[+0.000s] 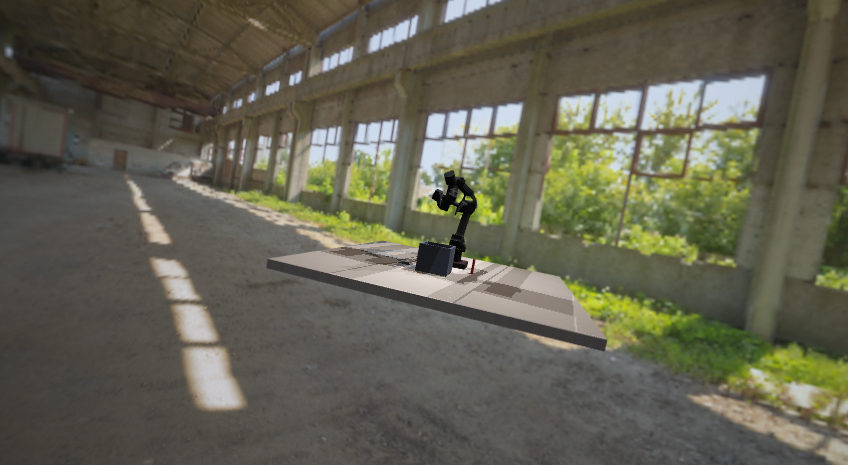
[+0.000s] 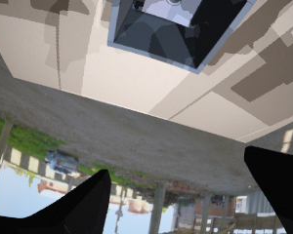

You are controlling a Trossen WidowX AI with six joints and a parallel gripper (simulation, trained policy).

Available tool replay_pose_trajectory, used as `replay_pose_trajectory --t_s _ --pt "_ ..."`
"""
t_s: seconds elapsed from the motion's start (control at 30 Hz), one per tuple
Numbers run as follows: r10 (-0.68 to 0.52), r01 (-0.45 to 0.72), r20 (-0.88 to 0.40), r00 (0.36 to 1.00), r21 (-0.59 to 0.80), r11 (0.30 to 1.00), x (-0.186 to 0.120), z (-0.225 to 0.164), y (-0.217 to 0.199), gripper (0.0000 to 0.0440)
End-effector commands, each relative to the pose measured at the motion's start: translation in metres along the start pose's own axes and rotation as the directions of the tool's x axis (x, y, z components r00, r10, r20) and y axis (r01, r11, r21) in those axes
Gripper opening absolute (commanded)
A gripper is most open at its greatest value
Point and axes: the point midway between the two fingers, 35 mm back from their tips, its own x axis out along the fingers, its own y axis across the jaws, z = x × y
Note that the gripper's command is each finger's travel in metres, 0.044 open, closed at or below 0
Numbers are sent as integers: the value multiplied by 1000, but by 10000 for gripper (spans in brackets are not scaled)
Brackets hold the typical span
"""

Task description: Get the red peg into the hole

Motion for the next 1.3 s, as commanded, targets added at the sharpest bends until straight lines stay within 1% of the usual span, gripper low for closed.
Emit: replay_pose_trajectory --t_s 0.0,0.23,0.47,0.67,0.87,1.07,1.27 --pt "-90 92 25 996 -52 994 14 3 -21 438" --pt "-244 254 75 967 -172 952 32 7 -64 435" --pt "-385 415 157 909 -288 863 44 18 -109 432" --pt "-482 543 250 840 -369 755 49 34 -146 430" --pt "-544 648 354 761 -429 629 50 55 -179 430" --pt "-567 727 456 686 -467 503 49 77 -204 432" --pt "-566 781 541 621 -489 389 48 99 -223 440"
